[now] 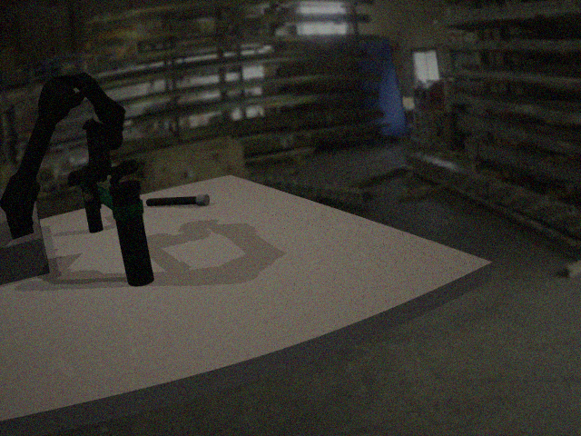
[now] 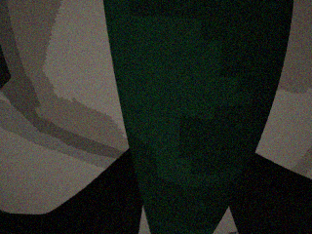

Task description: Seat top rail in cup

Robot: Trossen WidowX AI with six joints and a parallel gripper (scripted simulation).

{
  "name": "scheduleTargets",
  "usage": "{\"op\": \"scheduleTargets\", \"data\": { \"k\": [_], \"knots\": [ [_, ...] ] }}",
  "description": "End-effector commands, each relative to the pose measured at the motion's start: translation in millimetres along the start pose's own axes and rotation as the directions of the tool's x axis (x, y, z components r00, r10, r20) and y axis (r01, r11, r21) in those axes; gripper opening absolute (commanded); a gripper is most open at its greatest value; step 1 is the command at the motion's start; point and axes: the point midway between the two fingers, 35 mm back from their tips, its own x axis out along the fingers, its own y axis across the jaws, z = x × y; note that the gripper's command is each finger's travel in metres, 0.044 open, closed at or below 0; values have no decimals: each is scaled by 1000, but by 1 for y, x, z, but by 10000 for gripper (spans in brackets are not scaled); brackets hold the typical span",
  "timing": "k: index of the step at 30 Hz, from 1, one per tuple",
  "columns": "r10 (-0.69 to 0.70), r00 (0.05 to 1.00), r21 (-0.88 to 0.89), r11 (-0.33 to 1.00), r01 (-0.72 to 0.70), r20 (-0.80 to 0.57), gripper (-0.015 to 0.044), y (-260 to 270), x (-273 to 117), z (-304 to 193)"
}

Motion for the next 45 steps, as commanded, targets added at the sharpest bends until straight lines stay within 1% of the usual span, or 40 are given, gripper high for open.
{"op": "scheduleTargets", "data": {
  "k": [1,45],
  "knots": [
    [-11,1000,-2,1000,11,-12,0,-1,-1,-5],
    [-1,1000,-2,1000,1,0,0,-1,0,-1]
  ]
}}
